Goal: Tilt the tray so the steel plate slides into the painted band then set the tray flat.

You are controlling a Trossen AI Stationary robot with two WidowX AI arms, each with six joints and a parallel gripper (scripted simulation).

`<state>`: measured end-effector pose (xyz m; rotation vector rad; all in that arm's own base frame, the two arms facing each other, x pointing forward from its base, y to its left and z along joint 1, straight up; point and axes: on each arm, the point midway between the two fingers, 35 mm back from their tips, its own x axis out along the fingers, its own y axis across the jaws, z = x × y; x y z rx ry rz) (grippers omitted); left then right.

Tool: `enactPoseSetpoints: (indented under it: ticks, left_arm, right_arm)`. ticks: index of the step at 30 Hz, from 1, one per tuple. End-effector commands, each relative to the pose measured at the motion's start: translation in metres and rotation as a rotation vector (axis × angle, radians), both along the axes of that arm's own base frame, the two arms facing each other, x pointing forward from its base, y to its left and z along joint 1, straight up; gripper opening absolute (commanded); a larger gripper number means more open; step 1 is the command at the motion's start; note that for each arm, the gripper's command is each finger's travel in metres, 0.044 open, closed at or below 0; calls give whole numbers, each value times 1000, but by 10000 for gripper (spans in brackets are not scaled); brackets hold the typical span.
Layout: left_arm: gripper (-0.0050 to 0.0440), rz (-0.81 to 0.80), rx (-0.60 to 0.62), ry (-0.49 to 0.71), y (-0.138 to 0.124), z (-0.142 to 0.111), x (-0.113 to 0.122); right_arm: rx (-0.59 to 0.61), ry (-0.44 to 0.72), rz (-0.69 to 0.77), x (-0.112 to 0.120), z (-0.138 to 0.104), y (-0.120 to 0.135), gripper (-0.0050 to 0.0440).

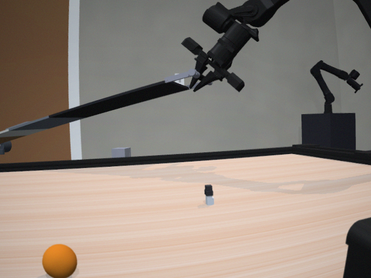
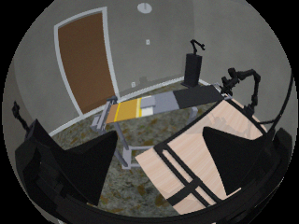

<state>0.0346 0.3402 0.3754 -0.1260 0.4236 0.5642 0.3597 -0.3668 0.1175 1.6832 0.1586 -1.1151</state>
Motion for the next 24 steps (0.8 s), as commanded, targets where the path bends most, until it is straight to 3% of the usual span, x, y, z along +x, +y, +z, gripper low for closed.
enactPoseSetpoints:
  ticks: [1,24]
  left_arm:
    - [440,-1,1,0,0,0,0]
    - [440,-1,1,0,0,0,0]
  right_arm:
    - [-34,-42,-3,-2,18,-1,0]
    - [-8,-6,-3,-5,-6,2,0]
